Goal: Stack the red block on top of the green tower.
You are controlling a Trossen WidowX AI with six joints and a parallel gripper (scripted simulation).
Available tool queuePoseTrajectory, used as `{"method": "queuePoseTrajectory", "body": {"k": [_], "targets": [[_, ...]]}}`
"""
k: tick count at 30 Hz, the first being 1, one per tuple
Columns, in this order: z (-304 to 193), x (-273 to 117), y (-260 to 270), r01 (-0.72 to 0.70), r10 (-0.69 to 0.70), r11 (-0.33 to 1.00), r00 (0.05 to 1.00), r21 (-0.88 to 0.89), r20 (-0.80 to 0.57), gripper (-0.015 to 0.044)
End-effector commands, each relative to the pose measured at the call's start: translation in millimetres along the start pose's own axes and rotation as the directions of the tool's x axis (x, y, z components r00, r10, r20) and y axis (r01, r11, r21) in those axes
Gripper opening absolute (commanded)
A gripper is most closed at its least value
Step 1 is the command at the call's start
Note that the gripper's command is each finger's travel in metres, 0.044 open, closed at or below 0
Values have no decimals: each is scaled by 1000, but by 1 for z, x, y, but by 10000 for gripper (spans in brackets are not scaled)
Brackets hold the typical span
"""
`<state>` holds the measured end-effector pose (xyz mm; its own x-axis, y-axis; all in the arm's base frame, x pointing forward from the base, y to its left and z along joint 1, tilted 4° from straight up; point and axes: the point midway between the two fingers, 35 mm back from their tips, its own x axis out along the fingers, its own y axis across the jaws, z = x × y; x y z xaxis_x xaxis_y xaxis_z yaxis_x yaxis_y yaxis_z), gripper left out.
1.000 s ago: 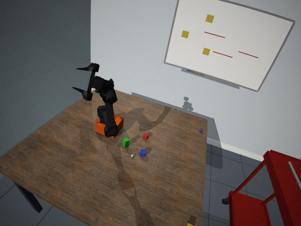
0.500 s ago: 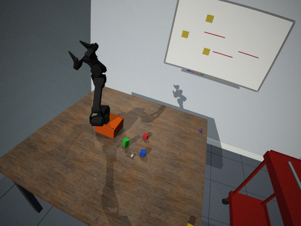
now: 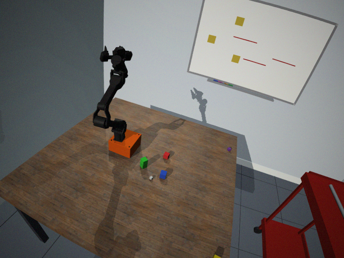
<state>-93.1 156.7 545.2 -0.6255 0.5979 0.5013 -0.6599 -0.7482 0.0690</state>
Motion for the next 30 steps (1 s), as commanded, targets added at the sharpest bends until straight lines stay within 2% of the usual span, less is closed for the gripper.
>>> {"method": "queuePoseTrajectory", "body": {"k": [1, 5, 9, 17, 23, 30], "targets": [[-19, 6, -55, 182, -181, 983, 982, 14, -57, 440], [-38, -1, -114, 372, -367, 928, 922, 22, -121, 440], [-57, -20, -173, 553, -538, 833, 822, 31, -186, 440], [-91, -95, -275, 836, -798, 549, 523, -4, -301, 440], [-114, -173, -328, 956, -890, 290, 251, -48, -379, 440], [-135, -274, -359, 998, -874, -44, -64, -52, -481, 440]]}}
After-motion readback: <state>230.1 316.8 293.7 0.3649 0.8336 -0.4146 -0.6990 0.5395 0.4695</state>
